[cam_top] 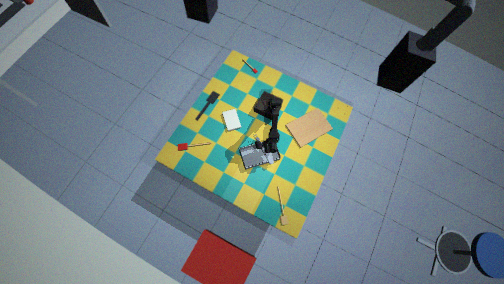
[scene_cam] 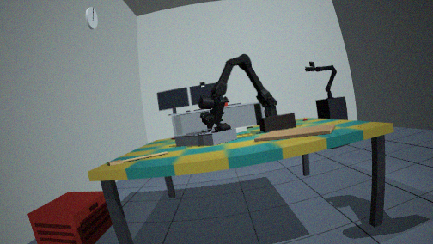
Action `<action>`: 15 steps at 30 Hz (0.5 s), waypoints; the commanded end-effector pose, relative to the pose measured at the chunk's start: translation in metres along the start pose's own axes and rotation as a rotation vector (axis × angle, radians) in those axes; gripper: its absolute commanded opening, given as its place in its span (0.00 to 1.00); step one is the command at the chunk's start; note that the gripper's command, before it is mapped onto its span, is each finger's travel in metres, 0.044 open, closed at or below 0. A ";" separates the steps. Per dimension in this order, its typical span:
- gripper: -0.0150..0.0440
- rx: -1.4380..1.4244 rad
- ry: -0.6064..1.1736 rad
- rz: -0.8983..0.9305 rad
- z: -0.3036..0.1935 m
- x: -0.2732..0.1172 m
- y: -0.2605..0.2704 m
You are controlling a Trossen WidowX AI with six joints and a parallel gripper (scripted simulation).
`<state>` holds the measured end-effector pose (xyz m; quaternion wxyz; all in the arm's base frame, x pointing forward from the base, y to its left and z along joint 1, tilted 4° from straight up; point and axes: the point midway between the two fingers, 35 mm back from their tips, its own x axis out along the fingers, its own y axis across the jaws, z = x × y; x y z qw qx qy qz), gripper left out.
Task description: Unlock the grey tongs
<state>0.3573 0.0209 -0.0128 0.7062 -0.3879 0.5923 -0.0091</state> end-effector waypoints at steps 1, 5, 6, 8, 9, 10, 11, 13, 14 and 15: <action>0.47 0.001 -0.001 0.000 0.000 -0.001 0.000; 0.43 0.001 -0.001 0.000 0.000 -0.001 0.000; 0.42 0.001 -0.001 0.000 0.000 -0.001 0.000; 0.39 0.001 -0.001 0.000 0.000 -0.001 0.000; 0.38 0.001 -0.001 0.000 0.000 -0.001 0.000; 0.37 0.001 -0.001 0.000 0.000 -0.001 0.000; 0.36 0.001 -0.001 0.000 0.000 -0.001 0.000; 0.34 0.001 -0.001 0.000 0.000 -0.001 0.000; 0.33 0.001 -0.001 0.000 0.000 -0.001 0.000; 0.31 0.001 -0.001 0.000 0.000 -0.001 0.000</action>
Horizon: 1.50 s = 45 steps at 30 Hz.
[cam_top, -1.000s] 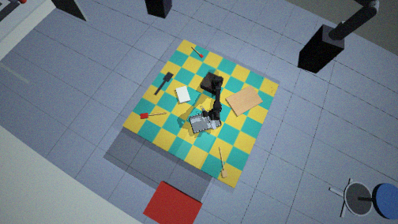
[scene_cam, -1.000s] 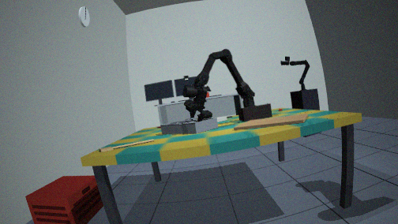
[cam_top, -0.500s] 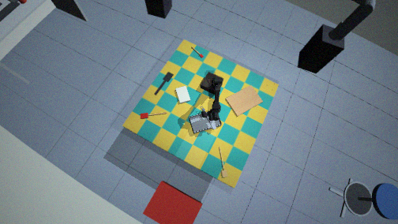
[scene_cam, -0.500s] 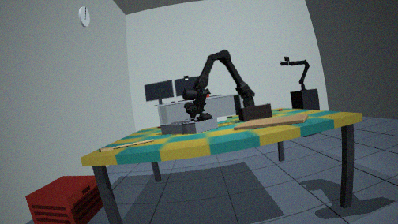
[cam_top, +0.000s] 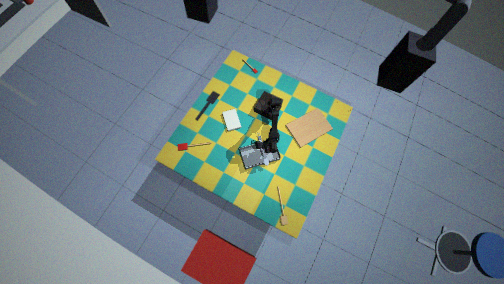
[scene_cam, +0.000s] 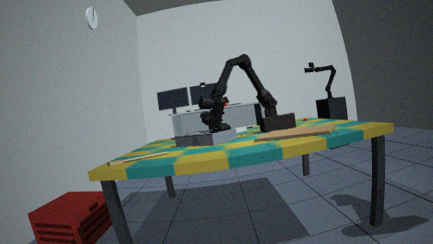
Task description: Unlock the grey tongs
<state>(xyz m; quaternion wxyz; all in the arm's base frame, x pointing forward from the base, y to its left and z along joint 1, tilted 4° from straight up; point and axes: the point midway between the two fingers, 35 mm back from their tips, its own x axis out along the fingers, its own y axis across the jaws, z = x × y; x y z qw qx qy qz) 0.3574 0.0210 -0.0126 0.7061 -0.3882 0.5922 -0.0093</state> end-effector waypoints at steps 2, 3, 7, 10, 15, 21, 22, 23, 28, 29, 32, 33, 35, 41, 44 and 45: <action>0.23 0.001 -0.002 0.001 0.000 0.000 0.000; 0.18 0.001 -0.002 0.001 0.000 0.000 0.000; 0.00 0.000 -0.002 0.001 0.001 -0.007 -0.005; 0.00 -0.001 -0.001 0.003 0.003 -0.031 -0.019; 0.00 -0.003 0.000 0.007 0.001 -0.066 -0.039; 0.00 -0.003 0.000 0.007 0.001 -0.066 -0.039; 0.00 -0.003 0.000 0.007 0.001 -0.066 -0.039; 0.00 -0.003 0.000 0.007 0.001 -0.066 -0.039; 0.00 -0.032 0.006 0.054 0.000 -0.065 -0.038; 0.00 -0.046 0.007 0.078 -0.001 -0.064 -0.038; 0.00 -0.098 0.009 0.168 -0.003 -0.062 -0.036; 0.00 -0.115 0.008 0.199 -0.004 -0.061 -0.036; 0.00 -0.147 0.002 0.262 -0.005 -0.061 -0.035; 0.00 -0.230 -0.039 0.447 -0.009 -0.063 -0.034; 0.00 -0.257 -0.064 0.517 -0.010 -0.066 -0.034; 0.00 -0.259 -0.066 0.522 -0.010 -0.066 -0.034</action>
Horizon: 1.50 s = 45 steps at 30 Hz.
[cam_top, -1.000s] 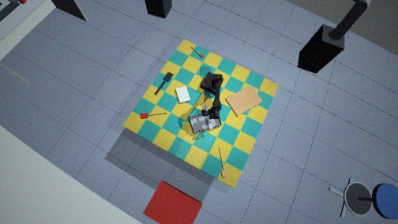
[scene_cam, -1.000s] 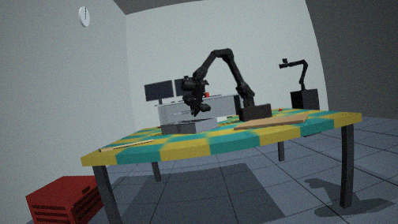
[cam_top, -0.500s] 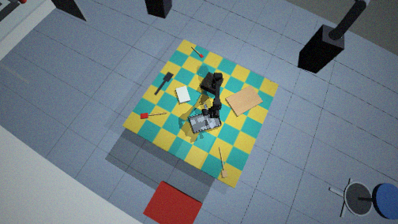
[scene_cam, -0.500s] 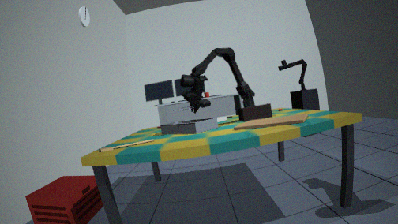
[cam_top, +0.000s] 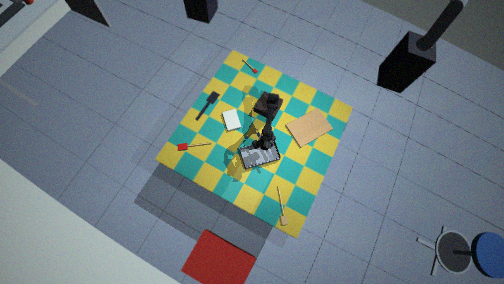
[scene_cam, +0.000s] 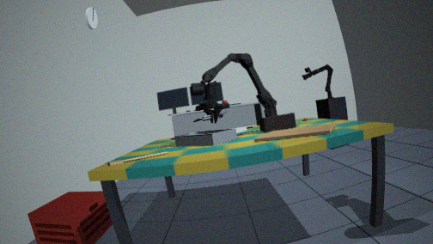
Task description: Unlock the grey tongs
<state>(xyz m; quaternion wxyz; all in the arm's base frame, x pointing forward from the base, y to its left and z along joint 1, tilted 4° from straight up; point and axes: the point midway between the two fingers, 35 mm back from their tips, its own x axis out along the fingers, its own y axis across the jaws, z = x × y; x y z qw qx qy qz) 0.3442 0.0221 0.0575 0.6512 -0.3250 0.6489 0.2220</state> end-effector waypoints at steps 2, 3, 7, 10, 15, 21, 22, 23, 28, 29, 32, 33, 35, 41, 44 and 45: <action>0.00 -0.034 -0.034 0.069 0.000 -0.003 0.000; 0.00 -0.034 -0.034 0.069 0.000 -0.003 0.000; 0.00 -0.034 -0.034 0.069 0.000 -0.003 0.000; 0.00 -0.034 -0.034 0.069 0.000 -0.003 0.000; 0.00 0.003 -0.027 0.064 0.008 -0.004 0.009; 0.00 0.101 -0.029 0.070 0.030 -0.011 0.034; 0.00 0.119 -0.030 0.071 0.033 -0.012 0.039; 0.00 0.136 -0.030 0.072 0.037 -0.013 0.044; 0.00 0.224 -0.029 0.077 0.053 -0.019 0.068; 0.00 0.242 -0.029 0.078 0.056 -0.020 0.073; 0.00 0.295 -0.028 0.081 0.064 -0.024 0.088; 0.00 0.312 -0.028 0.082 0.067 -0.025 0.093; 0.00 0.347 -0.026 0.084 0.072 -0.028 0.104; 0.00 0.453 -0.022 0.090 0.085 -0.035 0.137; 0.00 0.503 -0.021 0.093 0.090 -0.038 0.153; 0.00 0.521 -0.020 0.094 0.091 -0.040 0.159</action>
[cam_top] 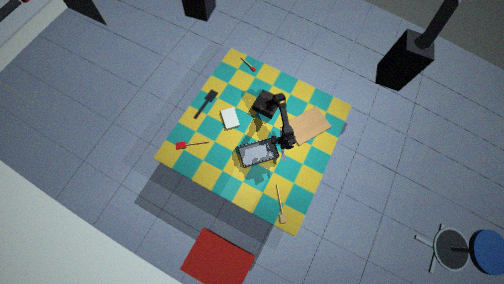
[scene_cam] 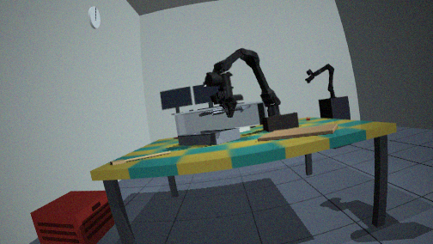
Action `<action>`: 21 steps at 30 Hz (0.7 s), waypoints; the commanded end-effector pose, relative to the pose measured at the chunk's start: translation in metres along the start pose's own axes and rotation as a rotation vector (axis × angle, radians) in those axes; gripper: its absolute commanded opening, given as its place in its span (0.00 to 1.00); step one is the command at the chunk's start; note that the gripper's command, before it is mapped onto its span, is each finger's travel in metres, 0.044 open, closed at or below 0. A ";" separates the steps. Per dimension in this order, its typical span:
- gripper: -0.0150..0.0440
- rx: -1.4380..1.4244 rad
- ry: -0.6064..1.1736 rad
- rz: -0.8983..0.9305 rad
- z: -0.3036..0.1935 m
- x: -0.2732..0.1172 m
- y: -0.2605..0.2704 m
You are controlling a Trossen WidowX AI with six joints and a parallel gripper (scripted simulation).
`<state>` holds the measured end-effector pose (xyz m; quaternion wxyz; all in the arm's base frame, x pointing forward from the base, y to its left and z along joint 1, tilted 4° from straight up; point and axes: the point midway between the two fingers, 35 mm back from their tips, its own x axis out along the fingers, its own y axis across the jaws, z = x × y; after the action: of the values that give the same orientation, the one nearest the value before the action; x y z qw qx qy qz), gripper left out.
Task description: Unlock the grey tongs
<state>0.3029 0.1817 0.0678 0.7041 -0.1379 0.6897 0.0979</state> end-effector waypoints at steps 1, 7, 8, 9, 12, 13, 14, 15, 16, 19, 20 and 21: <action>0.00 0.077 -0.002 0.009 -0.004 -0.004 0.028; 0.00 0.184 0.001 0.011 -0.014 -0.009 0.063; 0.00 0.202 0.001 0.012 -0.016 -0.009 0.069; 0.00 0.220 0.002 0.012 -0.018 -0.010 0.074; 0.00 0.270 0.003 0.012 -0.025 -0.012 0.090; 0.00 0.279 0.004 0.012 -0.026 -0.012 0.093; 0.00 0.282 0.004 0.012 -0.026 -0.012 0.094; 0.00 0.282 0.004 0.012 -0.026 -0.012 0.094; 0.00 0.282 0.004 0.012 -0.026 -0.012 0.094; 0.00 0.285 0.004 0.012 -0.027 -0.012 0.095; 0.00 0.291 0.004 0.013 -0.027 -0.012 0.096; 0.00 0.297 0.002 0.013 -0.028 -0.012 0.099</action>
<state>0.2482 0.2598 0.0731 0.7148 -0.0357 0.6984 0.0033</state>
